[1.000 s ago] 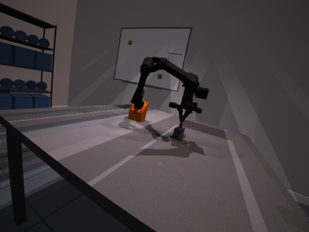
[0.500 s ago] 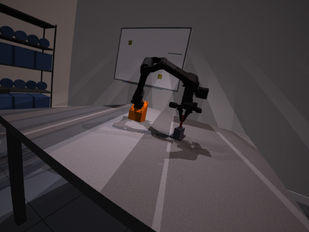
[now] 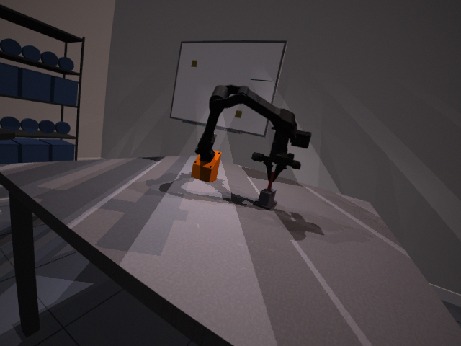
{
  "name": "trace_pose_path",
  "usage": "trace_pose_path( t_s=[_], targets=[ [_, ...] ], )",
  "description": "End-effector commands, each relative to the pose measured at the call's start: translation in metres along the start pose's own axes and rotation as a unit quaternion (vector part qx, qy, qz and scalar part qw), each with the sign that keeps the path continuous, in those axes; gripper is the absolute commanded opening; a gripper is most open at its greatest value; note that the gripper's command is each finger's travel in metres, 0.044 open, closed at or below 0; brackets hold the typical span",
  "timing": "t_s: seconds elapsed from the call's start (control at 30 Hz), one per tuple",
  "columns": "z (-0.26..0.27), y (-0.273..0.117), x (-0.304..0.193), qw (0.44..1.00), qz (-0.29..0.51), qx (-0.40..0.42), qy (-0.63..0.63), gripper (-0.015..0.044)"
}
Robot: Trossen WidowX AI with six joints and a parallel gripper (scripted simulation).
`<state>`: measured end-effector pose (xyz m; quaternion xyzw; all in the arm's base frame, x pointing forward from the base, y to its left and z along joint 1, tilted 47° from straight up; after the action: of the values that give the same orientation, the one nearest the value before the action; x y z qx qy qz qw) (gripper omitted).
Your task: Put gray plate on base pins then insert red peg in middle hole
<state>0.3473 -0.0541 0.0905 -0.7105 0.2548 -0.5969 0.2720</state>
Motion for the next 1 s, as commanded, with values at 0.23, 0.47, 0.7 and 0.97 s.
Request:
trace_pose_path(
  t_s=[0.23, 0.47, 0.7, 0.97],
  targets=[
    [0.000, 0.000, 0.000, 1.000, 0.000, 0.000, 0.000, 0.0150],
    [0.000, 0.000, 0.000, 1.000, 0.000, 0.000, 0.000, 0.0150],
    [0.000, -0.004, 0.000, 1.000, -0.002, -0.001, -0.003, 0.0150],
    [-0.001, -0.010, -0.002, 1.000, -0.003, -0.001, -0.003, 0.0150]
  ],
)
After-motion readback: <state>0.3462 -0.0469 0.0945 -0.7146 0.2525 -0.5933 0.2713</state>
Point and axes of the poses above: the point midway between the two fingers, 35 mm back from their tips, its own y axis out along the fingers, its own z axis across the jaws, x = y × z, the point moved 2 cm from there along -y, back along the fingers, and after that the axes turned 12 degrees about y, right-handed, at the moved point
